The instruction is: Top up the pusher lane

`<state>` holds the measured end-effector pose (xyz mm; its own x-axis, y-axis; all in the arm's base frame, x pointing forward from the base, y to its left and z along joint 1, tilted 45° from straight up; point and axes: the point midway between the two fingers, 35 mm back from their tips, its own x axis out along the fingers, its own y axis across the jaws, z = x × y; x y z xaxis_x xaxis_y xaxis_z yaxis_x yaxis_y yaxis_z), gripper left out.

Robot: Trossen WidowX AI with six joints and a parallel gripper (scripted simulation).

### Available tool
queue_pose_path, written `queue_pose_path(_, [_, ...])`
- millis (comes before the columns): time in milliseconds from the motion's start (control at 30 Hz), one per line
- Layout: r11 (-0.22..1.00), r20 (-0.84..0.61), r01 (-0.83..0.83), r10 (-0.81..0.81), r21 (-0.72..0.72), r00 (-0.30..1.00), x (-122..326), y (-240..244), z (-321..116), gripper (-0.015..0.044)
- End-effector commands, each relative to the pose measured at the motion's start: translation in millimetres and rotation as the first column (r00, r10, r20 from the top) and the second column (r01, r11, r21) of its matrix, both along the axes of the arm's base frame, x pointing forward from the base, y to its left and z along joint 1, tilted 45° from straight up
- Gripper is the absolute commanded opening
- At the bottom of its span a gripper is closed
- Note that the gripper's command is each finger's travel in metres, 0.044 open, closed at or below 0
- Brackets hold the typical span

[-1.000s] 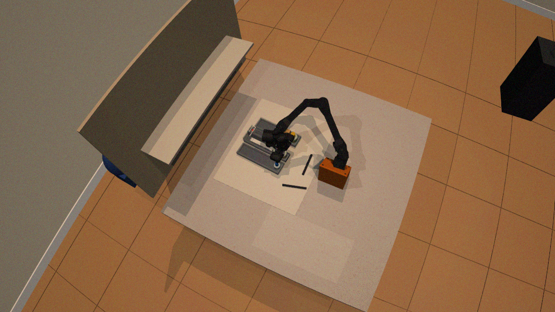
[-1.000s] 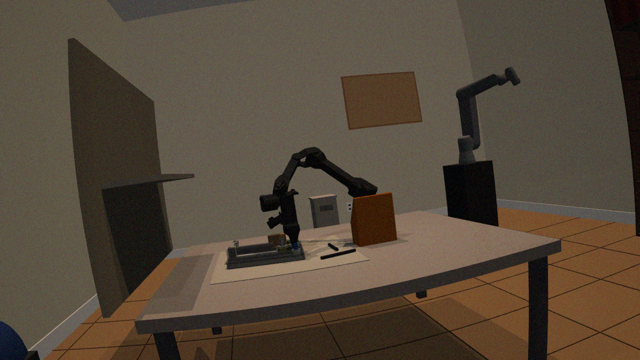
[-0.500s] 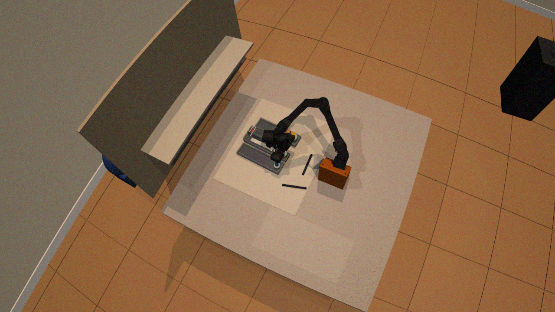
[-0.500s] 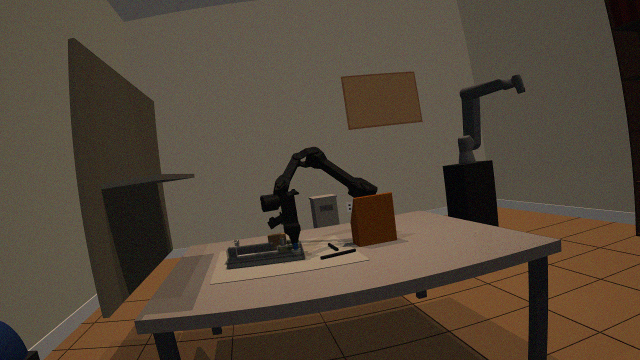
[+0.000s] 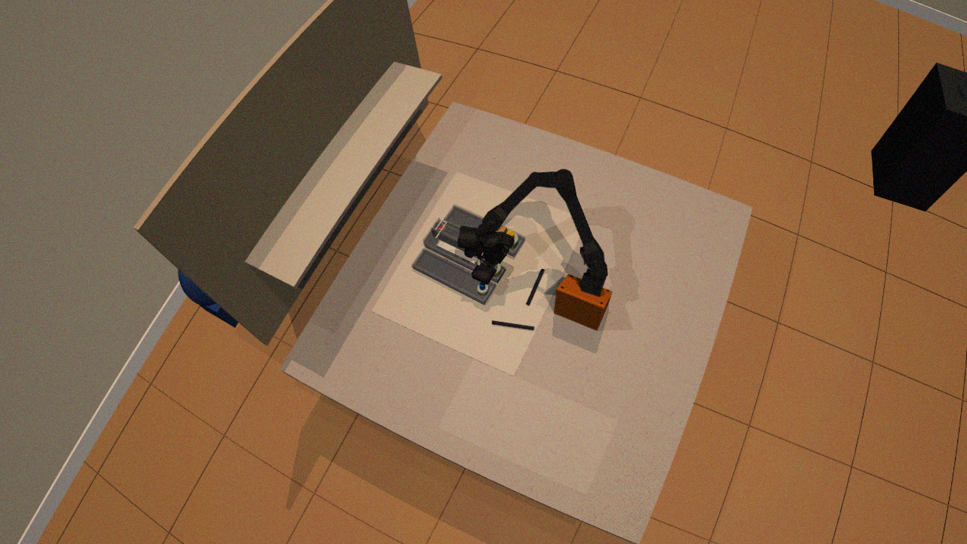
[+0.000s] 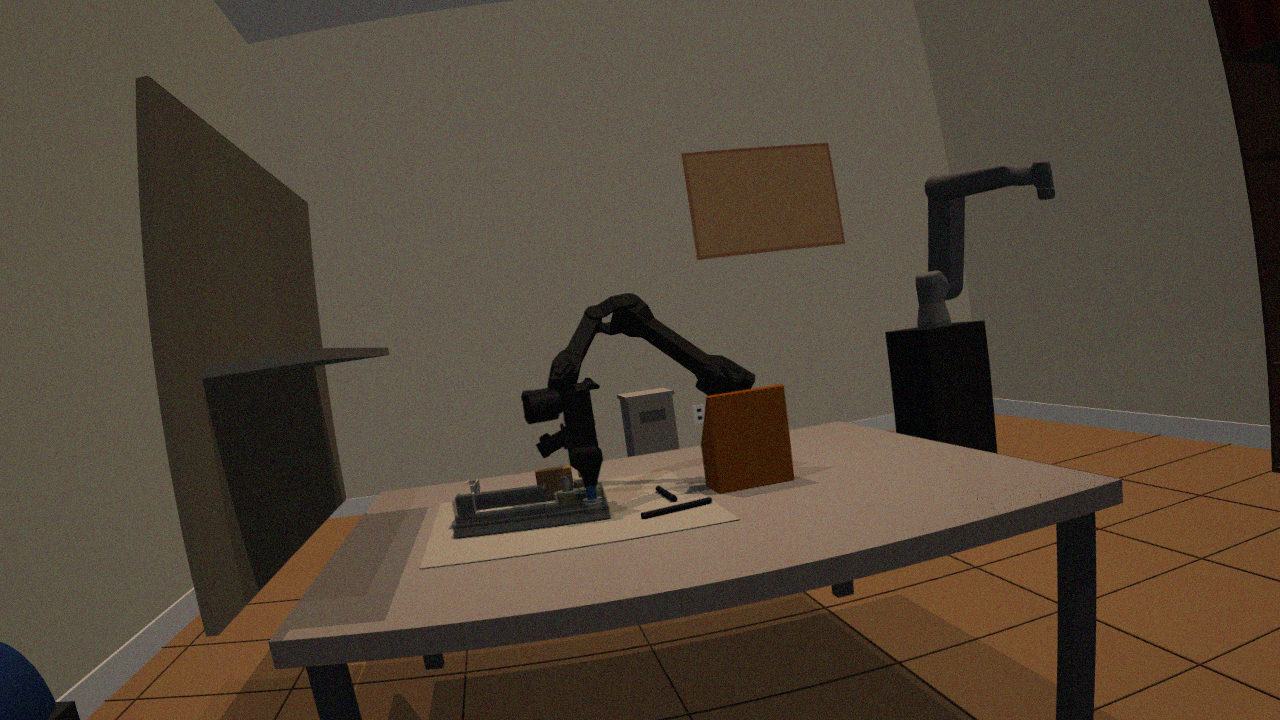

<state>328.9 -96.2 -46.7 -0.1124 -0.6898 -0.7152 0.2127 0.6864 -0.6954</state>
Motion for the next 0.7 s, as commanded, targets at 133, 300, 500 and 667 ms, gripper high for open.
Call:
queue_pose_path(133, [1.000,0.009,0.000,0.000,-0.008,1.000,0.3,-1.3,0.9,0.0000])
queue_pose_path(300, [1.000,0.008,0.000,0.000,-0.008,1.000,-0.6,-1.1,0.8,0.0000])
queue_pose_path(500, [1.000,0.008,0.000,0.000,-0.007,1.000,-3.0,0.7,-0.4,0.0000])
queue_pose_path(667, [1.000,0.008,0.000,0.000,-0.007,1.000,-3.0,0.7,-0.4,0.0000])
